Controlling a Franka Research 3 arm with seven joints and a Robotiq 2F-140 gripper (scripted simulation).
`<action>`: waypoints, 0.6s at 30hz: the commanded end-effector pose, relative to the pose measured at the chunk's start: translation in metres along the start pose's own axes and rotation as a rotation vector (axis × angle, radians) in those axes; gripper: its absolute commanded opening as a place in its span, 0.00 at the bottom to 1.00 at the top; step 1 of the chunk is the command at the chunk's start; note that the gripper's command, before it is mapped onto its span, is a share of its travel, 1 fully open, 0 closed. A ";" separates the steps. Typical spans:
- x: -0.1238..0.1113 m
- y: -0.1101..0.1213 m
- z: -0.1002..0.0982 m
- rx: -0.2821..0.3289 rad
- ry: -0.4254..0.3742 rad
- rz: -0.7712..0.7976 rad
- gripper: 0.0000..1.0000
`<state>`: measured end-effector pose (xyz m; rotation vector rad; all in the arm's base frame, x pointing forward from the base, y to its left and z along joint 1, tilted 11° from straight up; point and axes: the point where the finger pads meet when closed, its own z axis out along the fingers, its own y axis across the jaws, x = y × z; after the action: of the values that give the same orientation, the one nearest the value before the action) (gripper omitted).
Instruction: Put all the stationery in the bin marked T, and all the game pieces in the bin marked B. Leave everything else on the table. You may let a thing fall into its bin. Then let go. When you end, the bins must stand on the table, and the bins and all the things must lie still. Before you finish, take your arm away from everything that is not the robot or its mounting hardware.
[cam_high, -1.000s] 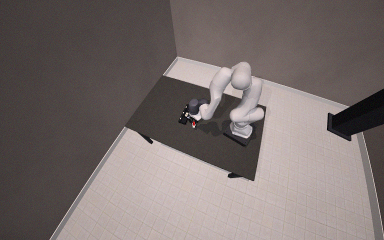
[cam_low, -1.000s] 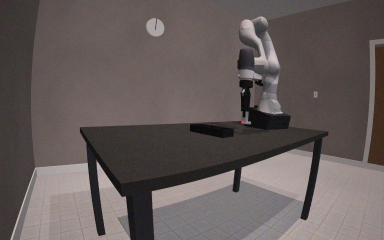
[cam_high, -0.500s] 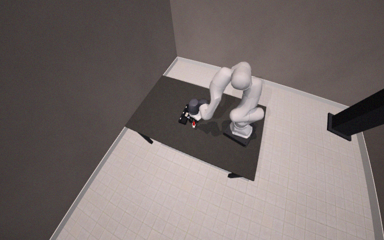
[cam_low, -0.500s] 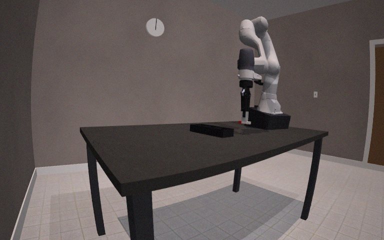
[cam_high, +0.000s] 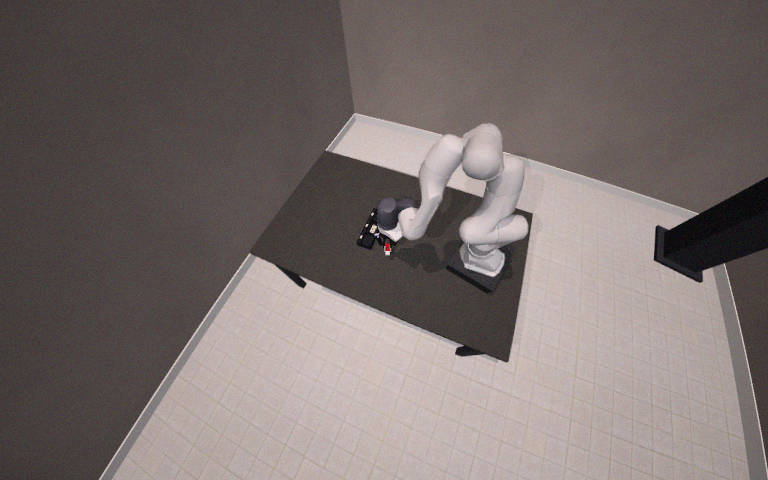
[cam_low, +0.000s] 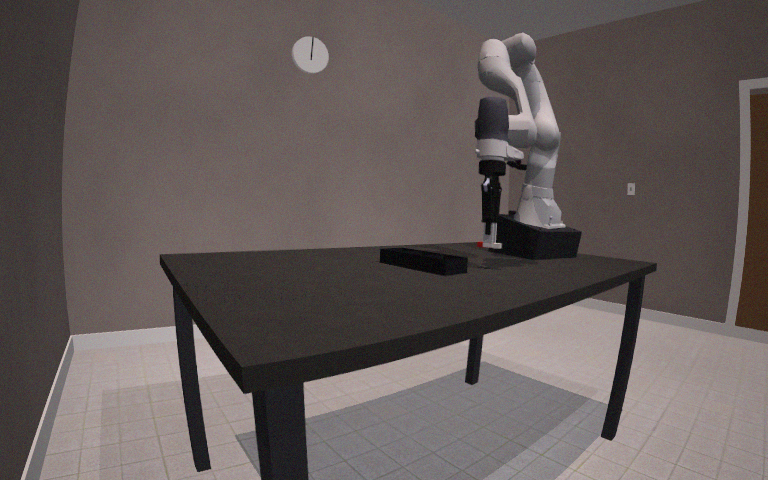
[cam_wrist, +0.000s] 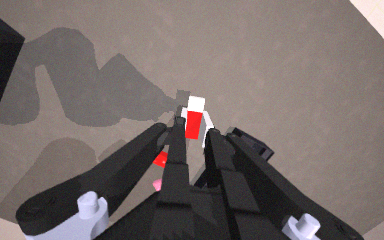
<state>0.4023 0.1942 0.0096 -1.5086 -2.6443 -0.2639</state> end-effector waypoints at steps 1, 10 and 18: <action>0.000 -0.001 0.000 0.003 0.000 -0.007 0.11; 0.000 -0.001 0.000 0.003 0.000 -0.007 0.11; -0.017 0.025 0.001 0.003 0.000 -0.007 0.11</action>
<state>0.4243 0.1950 0.0111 -1.5197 -2.6379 -0.2774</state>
